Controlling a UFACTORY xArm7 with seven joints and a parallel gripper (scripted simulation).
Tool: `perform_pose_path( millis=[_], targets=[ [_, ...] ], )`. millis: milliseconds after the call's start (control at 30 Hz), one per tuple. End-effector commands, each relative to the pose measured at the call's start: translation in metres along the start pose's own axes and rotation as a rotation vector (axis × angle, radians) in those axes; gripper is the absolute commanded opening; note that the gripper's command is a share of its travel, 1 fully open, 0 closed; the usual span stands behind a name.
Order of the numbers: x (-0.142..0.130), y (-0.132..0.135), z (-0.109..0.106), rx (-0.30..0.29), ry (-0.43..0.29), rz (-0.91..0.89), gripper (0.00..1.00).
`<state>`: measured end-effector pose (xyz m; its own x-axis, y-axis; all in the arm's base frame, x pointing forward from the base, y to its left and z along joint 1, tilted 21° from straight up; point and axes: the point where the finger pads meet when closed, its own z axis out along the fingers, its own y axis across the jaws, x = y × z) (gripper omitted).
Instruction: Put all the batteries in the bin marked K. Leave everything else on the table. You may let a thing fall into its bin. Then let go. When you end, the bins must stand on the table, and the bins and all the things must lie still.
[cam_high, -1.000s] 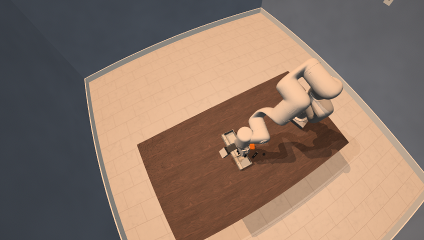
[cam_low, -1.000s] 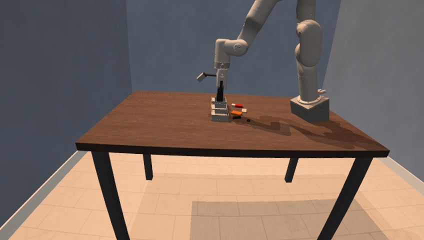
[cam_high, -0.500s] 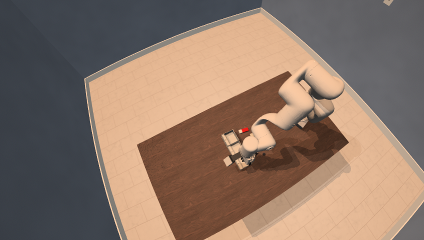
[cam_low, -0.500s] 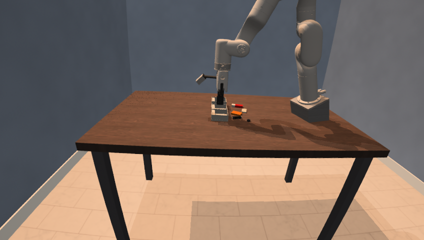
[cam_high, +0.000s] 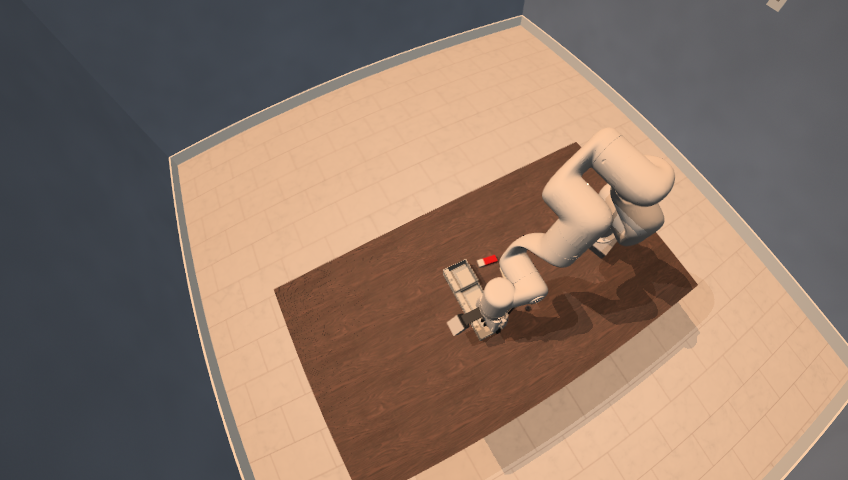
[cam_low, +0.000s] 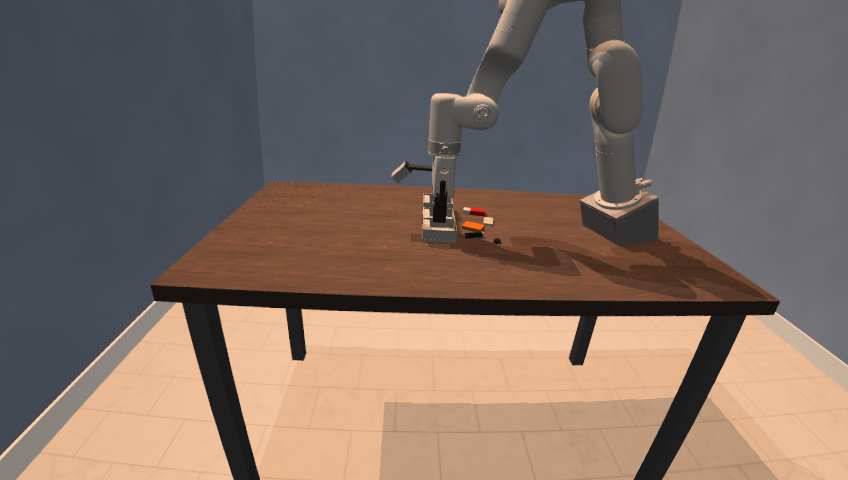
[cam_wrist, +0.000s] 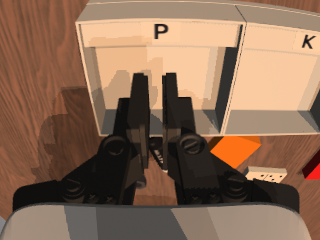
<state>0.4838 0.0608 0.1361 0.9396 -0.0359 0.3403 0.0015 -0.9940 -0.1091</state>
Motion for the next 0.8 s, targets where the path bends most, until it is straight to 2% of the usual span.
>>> perform_pose_path(
  millis=[0,233,767],
  targets=[
    [0.002,0.0,0.005,-0.001,0.004,0.0,0.07],
    [0.002,0.0,0.024,-0.001,0.004,0.0,0.07],
    [0.002,0.0,0.024,-0.001,0.004,0.0,0.07]
  ],
)
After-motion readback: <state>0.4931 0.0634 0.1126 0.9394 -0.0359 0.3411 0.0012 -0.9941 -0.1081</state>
